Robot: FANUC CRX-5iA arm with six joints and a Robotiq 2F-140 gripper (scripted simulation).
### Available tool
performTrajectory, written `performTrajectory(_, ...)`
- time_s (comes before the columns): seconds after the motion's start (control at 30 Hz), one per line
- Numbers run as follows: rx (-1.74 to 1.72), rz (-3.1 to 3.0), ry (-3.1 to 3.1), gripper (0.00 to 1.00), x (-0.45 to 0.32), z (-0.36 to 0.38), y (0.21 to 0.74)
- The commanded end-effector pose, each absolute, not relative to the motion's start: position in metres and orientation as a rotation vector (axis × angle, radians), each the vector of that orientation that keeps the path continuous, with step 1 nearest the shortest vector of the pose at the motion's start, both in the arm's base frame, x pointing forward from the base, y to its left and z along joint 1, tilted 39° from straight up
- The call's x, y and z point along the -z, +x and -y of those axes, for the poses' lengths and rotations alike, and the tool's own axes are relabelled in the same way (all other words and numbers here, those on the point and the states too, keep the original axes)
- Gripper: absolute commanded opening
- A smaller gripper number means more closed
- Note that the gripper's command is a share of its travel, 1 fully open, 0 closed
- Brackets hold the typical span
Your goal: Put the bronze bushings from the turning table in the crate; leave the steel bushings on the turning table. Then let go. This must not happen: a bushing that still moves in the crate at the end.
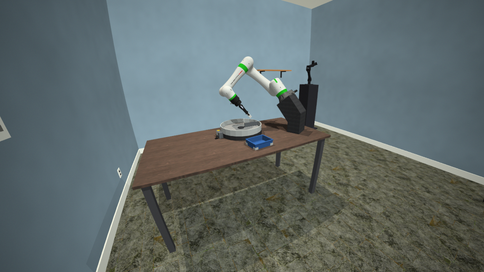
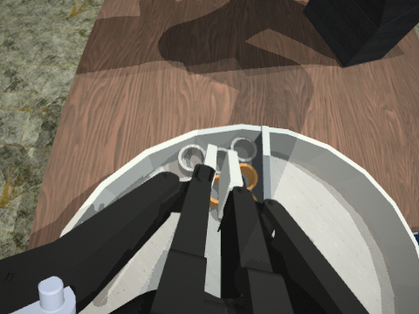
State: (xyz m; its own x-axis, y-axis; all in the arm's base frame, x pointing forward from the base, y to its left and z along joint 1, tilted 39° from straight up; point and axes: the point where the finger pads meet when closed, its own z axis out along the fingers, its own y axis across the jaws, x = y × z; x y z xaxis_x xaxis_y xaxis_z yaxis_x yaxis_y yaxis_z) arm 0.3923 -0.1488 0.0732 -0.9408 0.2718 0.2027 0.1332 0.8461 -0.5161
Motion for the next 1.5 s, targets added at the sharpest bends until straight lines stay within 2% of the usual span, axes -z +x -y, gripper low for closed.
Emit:
performTrajectory(0.0, -0.742, 2.756, -0.308, 0.06, -0.073, 0.149, 0.392)
performTrajectory(1.47, -0.742, 2.756, -0.308, 0.06, -0.056, 0.16, 0.401)
